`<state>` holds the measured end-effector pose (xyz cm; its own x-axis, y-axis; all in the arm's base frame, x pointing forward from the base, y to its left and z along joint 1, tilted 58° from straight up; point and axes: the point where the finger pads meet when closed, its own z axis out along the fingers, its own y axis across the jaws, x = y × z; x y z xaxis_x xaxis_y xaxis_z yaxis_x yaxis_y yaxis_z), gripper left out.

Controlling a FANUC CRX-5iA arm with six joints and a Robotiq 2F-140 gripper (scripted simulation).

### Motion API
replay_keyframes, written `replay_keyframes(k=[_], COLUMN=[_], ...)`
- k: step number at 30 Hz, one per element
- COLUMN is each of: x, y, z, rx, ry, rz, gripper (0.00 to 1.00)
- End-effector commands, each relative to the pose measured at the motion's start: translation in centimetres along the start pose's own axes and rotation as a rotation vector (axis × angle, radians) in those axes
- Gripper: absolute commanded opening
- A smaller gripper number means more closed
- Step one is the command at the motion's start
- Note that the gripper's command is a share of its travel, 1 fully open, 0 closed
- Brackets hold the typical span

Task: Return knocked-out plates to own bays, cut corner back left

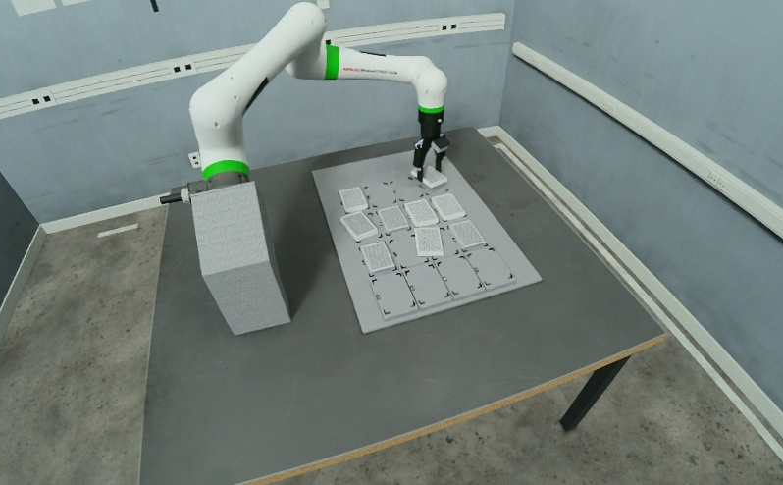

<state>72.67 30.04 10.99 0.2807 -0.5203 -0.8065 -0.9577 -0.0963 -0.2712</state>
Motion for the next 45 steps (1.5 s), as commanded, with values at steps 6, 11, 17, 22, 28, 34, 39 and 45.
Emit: replay_keyframes(k=[6,11,17,22,28,34,39,45], x=[0.0,0.0,0.0,0.8,2.1,2.1,2.1,2.0], y=[-0.1,-0.1,-0.1,0.1,0.3,0.3,0.3,0.3], z=[-1.2,-1.9,-2.1,-2.1,-2.0,-2.0,-2.0,-1.5], rx=[0.002,0.002,0.002,0.002,0.002,0.002,0.002,0.002], ry=[0.001,0.001,0.001,0.001,0.001,0.001,0.001,0.001], rz=[0.000,0.000,0.000,0.100,0.300,0.304,0.304,0.304], gripper=[0.10,0.10,0.10,0.10,0.10,0.10,0.10,0.10])
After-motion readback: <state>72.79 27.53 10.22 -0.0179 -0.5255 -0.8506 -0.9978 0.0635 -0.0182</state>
